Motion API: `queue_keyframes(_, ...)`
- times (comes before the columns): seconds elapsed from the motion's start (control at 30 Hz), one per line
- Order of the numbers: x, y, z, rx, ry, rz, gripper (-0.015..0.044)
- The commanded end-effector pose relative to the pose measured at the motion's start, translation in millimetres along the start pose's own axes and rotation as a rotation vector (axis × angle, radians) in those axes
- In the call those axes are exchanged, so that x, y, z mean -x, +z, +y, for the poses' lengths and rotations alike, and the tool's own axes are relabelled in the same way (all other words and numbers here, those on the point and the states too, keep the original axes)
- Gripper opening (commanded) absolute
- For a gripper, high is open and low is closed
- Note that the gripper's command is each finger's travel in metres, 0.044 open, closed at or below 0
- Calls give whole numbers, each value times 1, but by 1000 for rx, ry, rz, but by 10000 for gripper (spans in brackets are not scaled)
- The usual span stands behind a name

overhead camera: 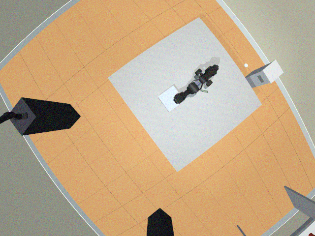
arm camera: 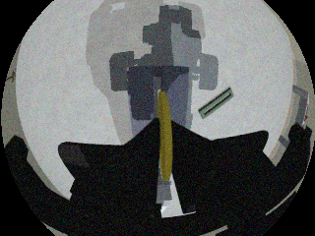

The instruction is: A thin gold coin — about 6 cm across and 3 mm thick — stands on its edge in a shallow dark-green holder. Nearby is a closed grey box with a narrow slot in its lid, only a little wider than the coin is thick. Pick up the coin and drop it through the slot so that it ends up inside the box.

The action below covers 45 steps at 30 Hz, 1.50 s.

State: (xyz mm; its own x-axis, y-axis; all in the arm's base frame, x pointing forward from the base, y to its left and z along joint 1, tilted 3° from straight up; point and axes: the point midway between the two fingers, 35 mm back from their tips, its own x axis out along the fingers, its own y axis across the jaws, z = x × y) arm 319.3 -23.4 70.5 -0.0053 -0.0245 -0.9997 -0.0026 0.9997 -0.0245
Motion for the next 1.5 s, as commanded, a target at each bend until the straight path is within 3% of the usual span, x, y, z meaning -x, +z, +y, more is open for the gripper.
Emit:
queue_keyframes(0.0, -3, -1, 0, 4, 1, 8, 0)
queue_keyframes(0.67, -5, -1, 0, 4, 1, 8, 0)
queue_keyframes(0.87, -1, 0, 0, 0, 0, 0, 157)
queue_keyframes(1.17, -1, 0, 0, 0, 0, 0, 161)
queue_keyframes(1.47, 16, 0, 0, 0, 0, 0, 397)
